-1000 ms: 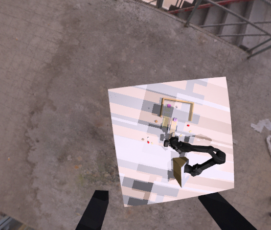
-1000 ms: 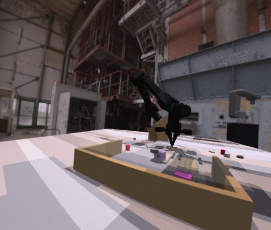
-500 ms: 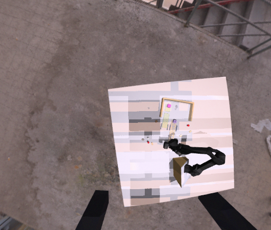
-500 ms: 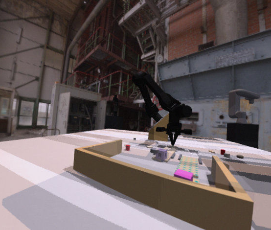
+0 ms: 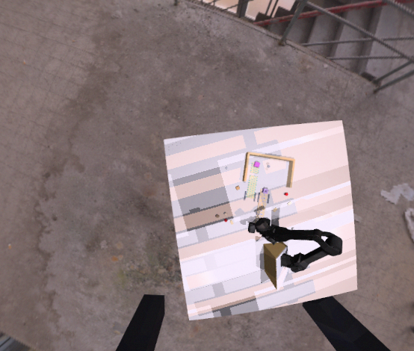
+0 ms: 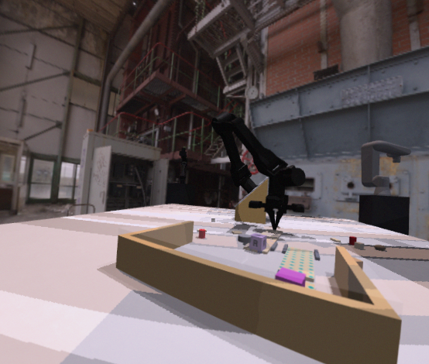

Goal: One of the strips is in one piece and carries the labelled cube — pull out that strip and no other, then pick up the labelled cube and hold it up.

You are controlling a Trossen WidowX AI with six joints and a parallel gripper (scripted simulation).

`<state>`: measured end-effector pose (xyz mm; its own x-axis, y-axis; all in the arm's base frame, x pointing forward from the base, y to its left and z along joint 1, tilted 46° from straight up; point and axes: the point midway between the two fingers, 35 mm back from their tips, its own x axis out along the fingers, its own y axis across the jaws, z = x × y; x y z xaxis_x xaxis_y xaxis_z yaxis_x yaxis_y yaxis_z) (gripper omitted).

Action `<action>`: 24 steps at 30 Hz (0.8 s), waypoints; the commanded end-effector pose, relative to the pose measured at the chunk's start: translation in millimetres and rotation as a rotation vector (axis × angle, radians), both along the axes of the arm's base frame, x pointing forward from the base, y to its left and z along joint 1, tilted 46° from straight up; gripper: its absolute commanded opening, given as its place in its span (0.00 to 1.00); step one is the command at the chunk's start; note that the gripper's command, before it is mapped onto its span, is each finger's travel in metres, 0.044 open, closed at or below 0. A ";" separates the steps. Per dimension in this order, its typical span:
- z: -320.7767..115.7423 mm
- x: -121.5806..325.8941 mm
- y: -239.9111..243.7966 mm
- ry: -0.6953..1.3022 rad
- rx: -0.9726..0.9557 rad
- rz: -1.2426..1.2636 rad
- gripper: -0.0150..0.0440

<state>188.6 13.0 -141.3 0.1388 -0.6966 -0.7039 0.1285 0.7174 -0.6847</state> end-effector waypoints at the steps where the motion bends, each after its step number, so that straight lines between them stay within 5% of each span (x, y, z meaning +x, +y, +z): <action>1: -3.5 -16.4 -7.5 0.040 -0.007 -0.020 0.25; 13: 27.9 -7.1 30.4 0.040 -0.005 -0.020 0.25; 24: 36.1 41.1 32.5 -0.103 0.019 -0.162 0.74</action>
